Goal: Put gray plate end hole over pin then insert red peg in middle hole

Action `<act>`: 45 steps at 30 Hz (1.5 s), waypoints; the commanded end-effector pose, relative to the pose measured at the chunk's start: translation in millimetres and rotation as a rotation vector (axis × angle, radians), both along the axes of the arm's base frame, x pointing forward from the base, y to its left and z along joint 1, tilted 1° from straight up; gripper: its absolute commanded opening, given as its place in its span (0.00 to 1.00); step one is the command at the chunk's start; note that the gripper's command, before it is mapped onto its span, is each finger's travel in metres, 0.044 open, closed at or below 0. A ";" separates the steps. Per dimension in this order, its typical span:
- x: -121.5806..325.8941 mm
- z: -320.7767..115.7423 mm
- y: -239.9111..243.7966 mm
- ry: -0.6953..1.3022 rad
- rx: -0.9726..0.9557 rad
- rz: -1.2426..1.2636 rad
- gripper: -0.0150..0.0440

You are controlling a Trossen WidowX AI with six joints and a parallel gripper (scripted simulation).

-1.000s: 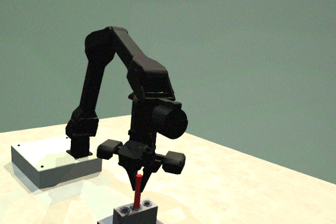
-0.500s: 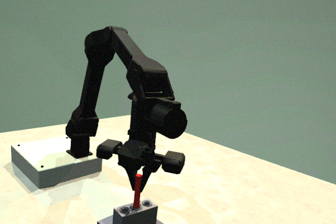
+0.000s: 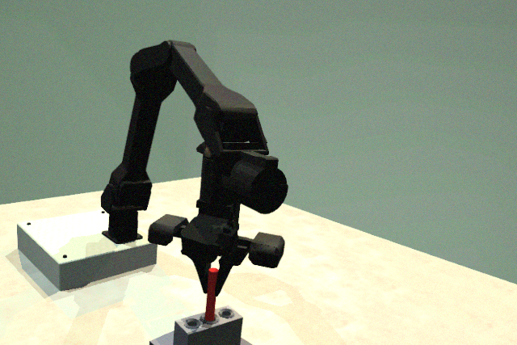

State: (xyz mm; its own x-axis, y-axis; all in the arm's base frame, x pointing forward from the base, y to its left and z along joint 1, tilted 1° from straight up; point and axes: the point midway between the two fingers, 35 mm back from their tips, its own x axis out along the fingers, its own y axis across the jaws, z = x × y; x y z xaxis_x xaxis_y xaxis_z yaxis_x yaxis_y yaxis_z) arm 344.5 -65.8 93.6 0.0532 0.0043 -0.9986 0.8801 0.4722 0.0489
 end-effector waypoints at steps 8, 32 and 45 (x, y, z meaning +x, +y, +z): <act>1.2 -1.9 -0.6 0.001 0.000 0.001 0.25; 0.4 -2.1 -0.3 0.004 0.001 -0.001 0.51; -1.9 3.6 -0.1 0.008 0.004 -0.001 0.51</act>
